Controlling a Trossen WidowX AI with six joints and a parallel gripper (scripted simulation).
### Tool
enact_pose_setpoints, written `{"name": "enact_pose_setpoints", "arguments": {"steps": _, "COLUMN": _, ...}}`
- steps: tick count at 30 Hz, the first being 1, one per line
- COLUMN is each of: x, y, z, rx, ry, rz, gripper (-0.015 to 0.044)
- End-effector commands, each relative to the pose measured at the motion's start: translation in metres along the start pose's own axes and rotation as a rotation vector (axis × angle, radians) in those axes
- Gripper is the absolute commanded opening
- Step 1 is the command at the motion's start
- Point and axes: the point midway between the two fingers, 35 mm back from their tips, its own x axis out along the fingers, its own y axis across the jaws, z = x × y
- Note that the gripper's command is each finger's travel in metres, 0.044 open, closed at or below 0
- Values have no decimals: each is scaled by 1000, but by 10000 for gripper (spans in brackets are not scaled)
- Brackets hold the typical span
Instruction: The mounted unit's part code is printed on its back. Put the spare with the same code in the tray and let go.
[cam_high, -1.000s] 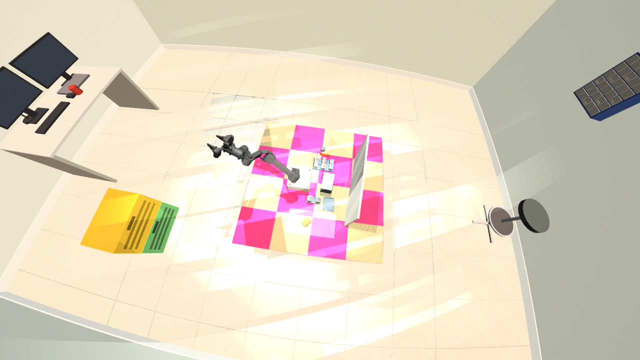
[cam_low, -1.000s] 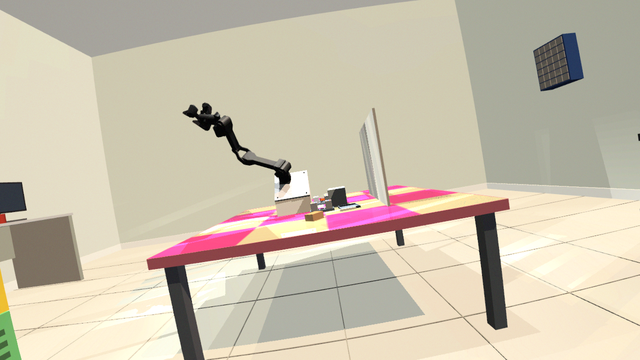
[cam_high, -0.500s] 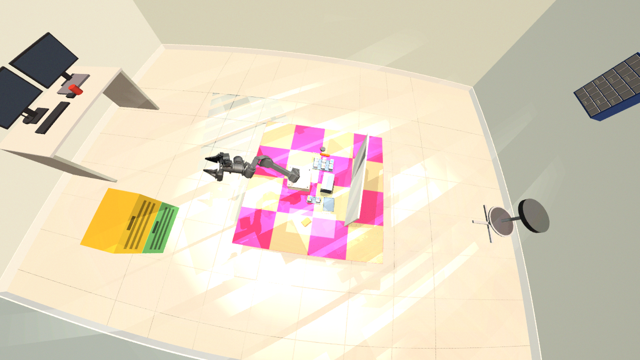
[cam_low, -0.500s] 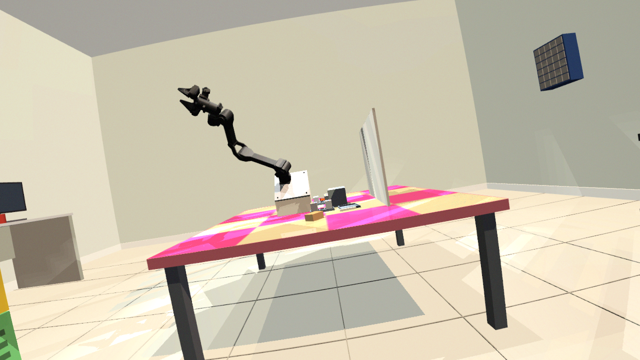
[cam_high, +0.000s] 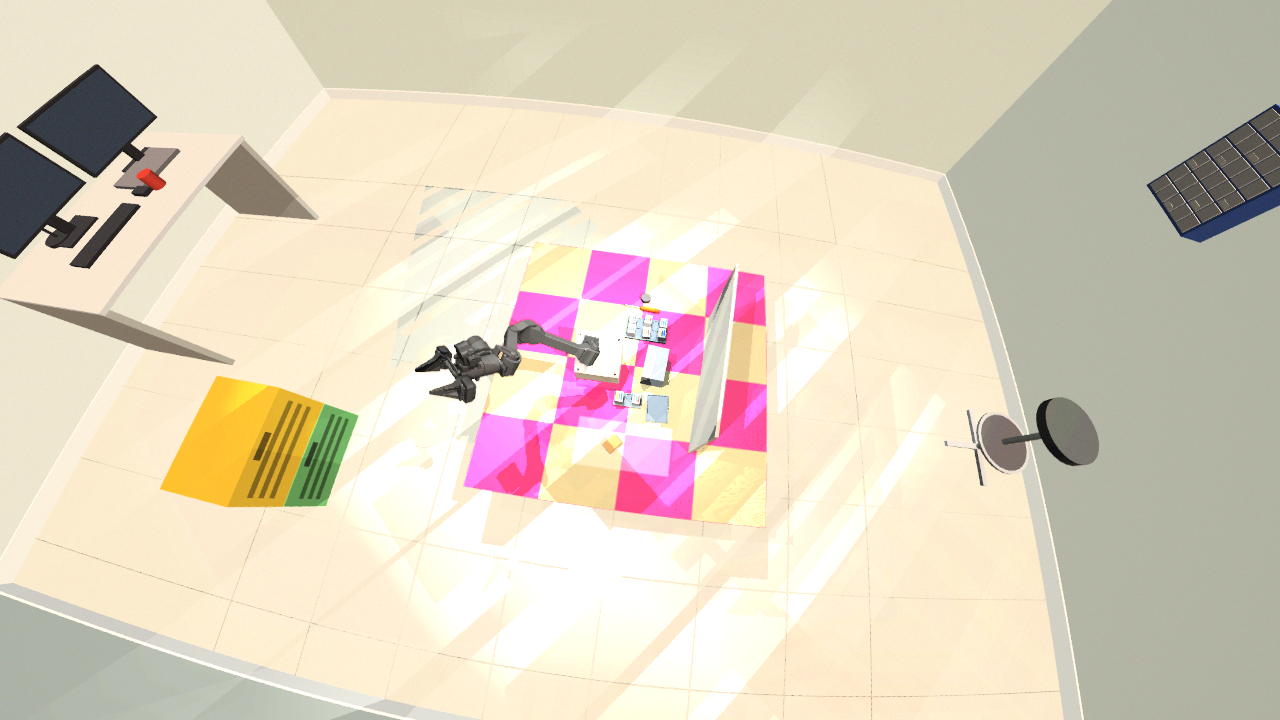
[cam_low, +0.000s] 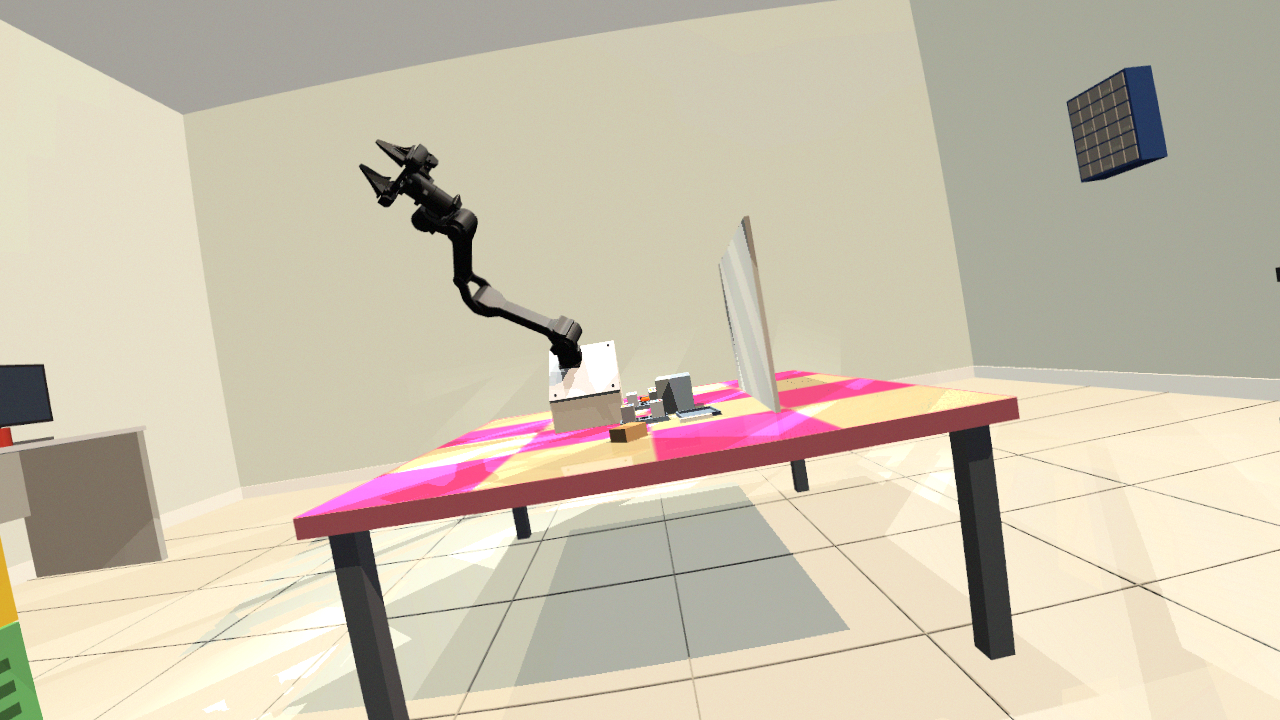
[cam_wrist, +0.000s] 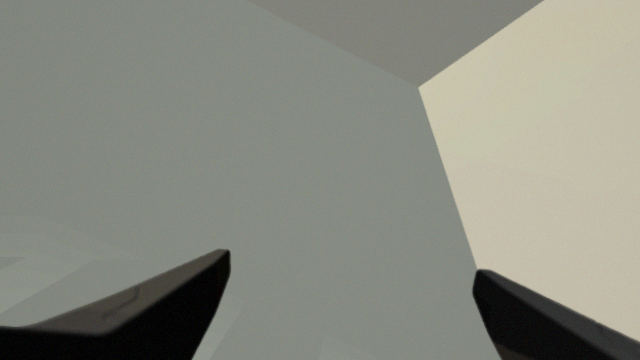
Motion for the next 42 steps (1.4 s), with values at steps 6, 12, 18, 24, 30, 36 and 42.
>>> {"name": "enact_pose_setpoints", "arguments": {"steps": 6, "x": -22, "y": 127, "z": -32, "rx": 134, "ry": 111, "rz": 314, "gripper": 440}}
{"name": "enact_pose_setpoints", "arguments": {"steps": 12, "x": -53, "y": 207, "z": -49, "rx": 228, "ry": 206, "rz": 519, "gripper": 440}}
{"name": "enact_pose_setpoints", "arguments": {"steps": 18, "x": -99, "y": 280, "z": -60, "rx": 315, "ry": 315, "rz": 720, "gripper": 440}}
{"name": "enact_pose_setpoints", "arguments": {"steps": 24, "x": -156, "y": 345, "z": -65, "rx": 389, "ry": 436, "rz": 917, "gripper": 440}}
{"name": "enact_pose_setpoints", "arguments": {"steps": 30, "x": -225, "y": 398, "z": -63, "rx": 448, "ry": 569, "rz": 1113, "gripper": 440}}
{"name": "enact_pose_setpoints", "arguments": {"steps": 36, "x": -303, "y": 440, "z": -56, "rx": 481, "ry": 713, "rz": 1311, "gripper": 440}}
{"name": "enact_pose_setpoints", "arguments": {"steps": 42, "x": -394, "y": 469, "z": -41, "rx": 474, "ry": 871, "rz": 1530, "gripper": 440}}
